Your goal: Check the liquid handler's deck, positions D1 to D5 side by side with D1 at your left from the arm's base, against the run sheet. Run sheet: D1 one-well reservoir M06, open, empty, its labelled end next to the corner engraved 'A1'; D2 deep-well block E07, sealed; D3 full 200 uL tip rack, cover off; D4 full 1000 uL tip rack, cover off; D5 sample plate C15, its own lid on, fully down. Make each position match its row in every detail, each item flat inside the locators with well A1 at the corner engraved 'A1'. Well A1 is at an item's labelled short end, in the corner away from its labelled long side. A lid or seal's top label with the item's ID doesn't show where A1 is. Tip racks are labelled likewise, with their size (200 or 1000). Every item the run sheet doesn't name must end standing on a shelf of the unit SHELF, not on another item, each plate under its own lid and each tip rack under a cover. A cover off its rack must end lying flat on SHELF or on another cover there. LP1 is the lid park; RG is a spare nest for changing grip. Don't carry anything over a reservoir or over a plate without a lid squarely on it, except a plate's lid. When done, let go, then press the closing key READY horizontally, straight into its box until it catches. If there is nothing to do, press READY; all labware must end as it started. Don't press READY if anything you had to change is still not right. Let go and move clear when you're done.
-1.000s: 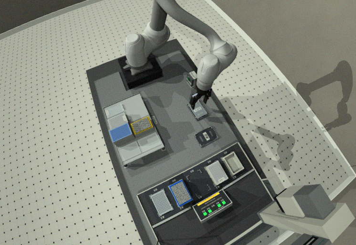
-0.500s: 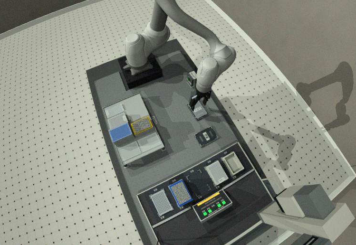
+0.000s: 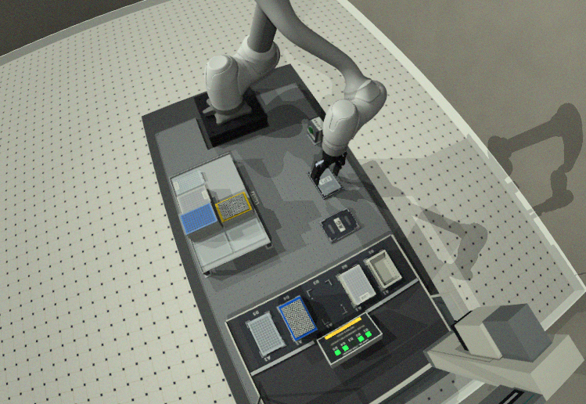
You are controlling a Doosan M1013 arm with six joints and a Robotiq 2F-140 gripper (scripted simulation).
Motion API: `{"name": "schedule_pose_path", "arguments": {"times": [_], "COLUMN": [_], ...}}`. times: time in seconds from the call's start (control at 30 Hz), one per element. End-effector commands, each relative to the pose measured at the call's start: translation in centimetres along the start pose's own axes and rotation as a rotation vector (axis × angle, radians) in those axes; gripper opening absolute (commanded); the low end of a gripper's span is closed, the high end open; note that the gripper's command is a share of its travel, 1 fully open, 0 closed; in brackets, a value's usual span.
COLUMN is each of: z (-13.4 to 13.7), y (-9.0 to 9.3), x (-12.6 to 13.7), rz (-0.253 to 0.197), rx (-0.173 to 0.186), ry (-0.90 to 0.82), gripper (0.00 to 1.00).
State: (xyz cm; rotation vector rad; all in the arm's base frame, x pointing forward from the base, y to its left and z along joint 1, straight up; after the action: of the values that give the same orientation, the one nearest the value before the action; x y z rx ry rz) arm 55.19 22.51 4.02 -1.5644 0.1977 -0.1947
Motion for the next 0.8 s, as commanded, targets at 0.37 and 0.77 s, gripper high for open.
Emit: {"name": "schedule_pose_path", "arguments": {"times": [0.37, 0.77], "z": [0.0, 0.0], "y": [1.5, 1.5], "x": [0.0, 0.0], "rz": [-0.001, -0.001], "rx": [0.001, 0.001], "ry": [0.0, 0.0], "gripper": [0.66, 0.1]}}
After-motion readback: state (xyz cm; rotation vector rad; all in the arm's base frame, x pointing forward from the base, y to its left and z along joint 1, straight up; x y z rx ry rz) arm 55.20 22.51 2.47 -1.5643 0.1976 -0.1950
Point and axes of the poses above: the point where the finger pads meet when closed, its own y axis out along the fingers, its own z axis across the jaws, x = y × z, the point moved 5 cm from there along -y, back along the fingers, and after that the axes turned 15 degrees about y, right-handed, at the moved point
